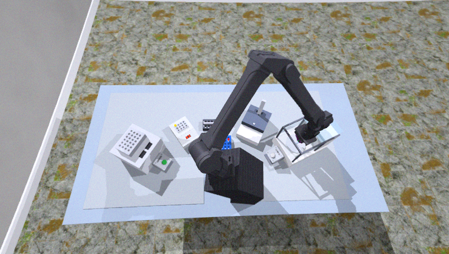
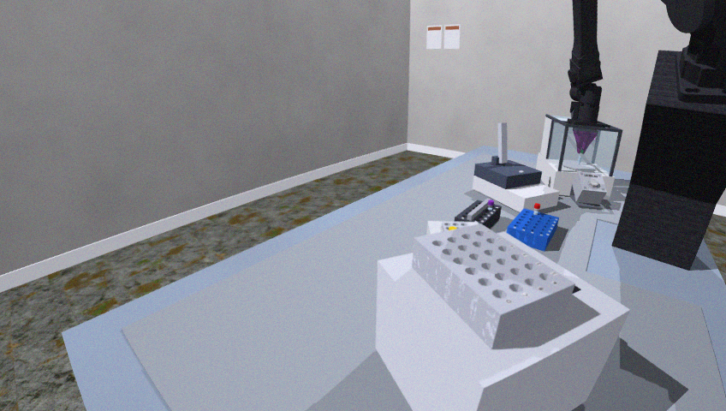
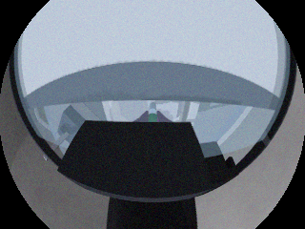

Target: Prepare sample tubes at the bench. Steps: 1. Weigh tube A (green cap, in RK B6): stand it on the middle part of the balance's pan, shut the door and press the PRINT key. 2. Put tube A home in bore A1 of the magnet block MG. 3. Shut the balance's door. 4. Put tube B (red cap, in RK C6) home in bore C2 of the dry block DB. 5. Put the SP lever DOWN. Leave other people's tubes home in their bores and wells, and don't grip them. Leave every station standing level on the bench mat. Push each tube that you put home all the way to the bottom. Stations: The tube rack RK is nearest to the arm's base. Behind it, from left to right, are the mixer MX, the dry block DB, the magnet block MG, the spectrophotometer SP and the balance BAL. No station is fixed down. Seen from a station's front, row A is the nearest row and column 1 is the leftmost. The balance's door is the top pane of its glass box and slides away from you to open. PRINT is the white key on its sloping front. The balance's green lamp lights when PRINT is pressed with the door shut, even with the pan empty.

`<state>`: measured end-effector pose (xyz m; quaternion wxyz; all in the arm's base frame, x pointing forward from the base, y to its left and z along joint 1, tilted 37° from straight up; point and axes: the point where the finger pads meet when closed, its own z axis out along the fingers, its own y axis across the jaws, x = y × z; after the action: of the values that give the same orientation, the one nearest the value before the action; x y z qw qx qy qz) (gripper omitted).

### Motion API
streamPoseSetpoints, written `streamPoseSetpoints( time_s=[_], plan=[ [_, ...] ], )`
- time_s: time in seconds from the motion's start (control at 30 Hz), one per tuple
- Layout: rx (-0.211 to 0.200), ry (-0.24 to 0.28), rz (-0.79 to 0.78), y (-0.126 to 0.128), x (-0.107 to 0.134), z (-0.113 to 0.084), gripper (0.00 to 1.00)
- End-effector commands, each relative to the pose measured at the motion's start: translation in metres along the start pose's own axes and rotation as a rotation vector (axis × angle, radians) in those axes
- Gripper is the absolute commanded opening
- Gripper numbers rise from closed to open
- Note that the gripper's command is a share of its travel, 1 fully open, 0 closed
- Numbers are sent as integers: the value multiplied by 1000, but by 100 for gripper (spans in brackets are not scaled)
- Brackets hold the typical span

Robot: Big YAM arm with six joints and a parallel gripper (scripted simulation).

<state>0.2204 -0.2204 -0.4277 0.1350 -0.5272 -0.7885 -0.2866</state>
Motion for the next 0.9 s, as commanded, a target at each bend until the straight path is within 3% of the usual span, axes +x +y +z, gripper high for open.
streamPoseSetpoints(
  time_s=[0.0, 0.23, 0.27, 0.47, 0.53, 0.57, 0.73, 0.87],
  plan=[
    [-1, -18, -3, 3, -10, -7, 9],
    [-1, -18, -3, 3, -10, -7, 9],
    [0, -19, 6, 6, -9, -17, 9],
    [-6, -18, 2, 1, -6, -28, 9],
    [-6, -18, 2, 1, -6, -28, 9],
    [-2, 27, 14, -7, 9, -7, 9],
    [-6, -29, -3, 2, -13, -41, 9],
    [-6, -19, 1, 1, -7, -45, 9]
  ],
)
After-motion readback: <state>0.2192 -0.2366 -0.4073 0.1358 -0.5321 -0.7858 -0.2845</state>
